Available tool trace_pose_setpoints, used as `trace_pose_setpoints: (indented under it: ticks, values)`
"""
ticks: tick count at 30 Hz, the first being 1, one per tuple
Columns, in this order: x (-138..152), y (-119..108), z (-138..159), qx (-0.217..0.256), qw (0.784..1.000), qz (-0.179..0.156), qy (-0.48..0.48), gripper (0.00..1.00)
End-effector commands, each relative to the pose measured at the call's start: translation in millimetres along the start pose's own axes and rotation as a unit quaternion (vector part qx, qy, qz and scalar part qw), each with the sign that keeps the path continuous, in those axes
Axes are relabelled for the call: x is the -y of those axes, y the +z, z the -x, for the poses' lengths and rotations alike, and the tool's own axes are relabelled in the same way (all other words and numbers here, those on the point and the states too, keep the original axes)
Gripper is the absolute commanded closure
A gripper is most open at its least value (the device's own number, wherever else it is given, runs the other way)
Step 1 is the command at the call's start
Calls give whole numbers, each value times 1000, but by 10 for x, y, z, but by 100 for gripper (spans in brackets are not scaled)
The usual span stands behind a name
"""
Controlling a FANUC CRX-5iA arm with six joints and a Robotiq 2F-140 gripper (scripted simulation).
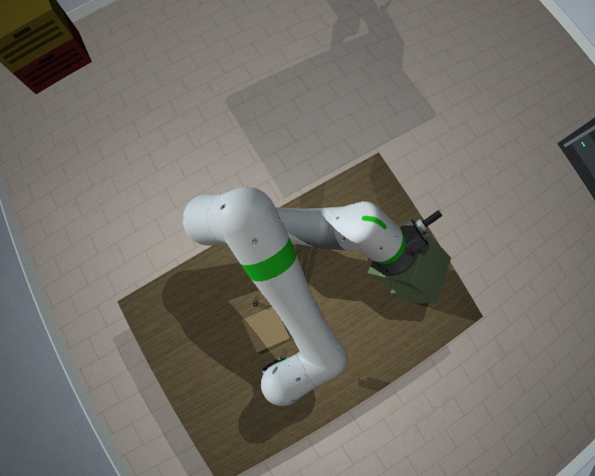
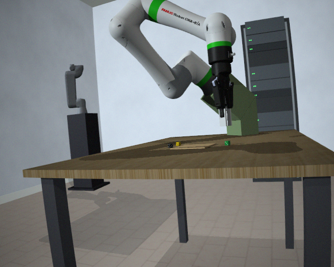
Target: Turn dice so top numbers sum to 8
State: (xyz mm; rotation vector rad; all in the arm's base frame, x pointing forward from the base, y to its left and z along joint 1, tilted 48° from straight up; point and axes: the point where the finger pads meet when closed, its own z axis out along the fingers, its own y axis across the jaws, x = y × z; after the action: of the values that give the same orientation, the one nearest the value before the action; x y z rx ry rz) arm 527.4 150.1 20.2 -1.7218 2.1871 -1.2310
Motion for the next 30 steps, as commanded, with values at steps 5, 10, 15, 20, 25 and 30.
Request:
trace_pose_setpoints:
  ticks: [5, 10, 15, 20, 25, 30]
  values:
    - [0, 74, 3, 0, 1000, 0, 0, 81]
    - [-1, 146, 4, 0, 1000, 0, 0, 81]
    - [-1, 194, 5, 0, 1000, 0, 0, 81]
    - [-1, 275, 6, 0, 1000, 0, 0, 81]
    - [-2, 350, 7, 0, 1000, 0, 0, 81]
    - [-2, 388, 7, 0, 1000, 0, 0, 81]
